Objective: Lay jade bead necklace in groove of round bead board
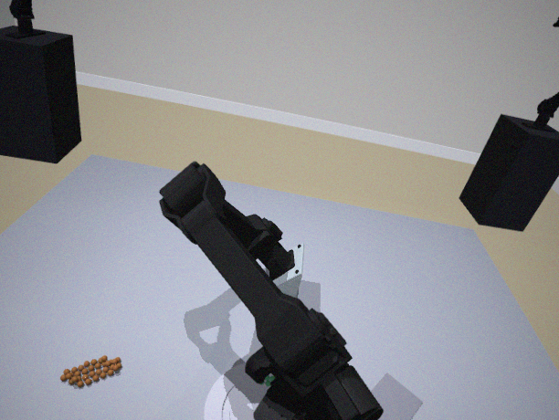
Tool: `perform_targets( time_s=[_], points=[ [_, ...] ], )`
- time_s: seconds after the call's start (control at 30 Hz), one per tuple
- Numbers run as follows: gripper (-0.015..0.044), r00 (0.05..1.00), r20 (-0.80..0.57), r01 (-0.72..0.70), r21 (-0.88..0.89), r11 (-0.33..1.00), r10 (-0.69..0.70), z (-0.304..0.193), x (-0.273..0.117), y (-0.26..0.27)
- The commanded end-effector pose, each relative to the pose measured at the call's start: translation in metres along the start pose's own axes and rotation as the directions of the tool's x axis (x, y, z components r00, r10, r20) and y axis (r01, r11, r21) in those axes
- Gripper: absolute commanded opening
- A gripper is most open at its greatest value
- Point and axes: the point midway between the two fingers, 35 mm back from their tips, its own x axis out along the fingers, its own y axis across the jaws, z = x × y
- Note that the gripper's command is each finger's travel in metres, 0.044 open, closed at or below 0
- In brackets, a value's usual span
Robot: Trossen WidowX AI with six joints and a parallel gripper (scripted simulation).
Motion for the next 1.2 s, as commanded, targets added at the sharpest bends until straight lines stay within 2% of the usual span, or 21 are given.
perform_targets(
  time_s=[0.0,0.53,1.07,1.1,1.17],
  points=[
    [0.0000,1.000,0.002,-0.003,0.003,1.000,0.003,-0.001,-0.002,-0.009],
    [0.0000,1.000,0.002,-0.002,0.003,1.000,0.002,-0.004,0.002,-0.024],
    [0.0420,1.000,0.002,-0.002,0.003,1.000,0.002,-0.004,-0.001,-0.024],
    [0.0440,1.000,0.001,-0.004,0.004,1.000,0.004,-0.004,-0.001,-0.023],
    [0.0440,1.000,0.002,-0.002,0.003,1.000,0.002,-0.004,-0.001,-0.023]
  ],
)
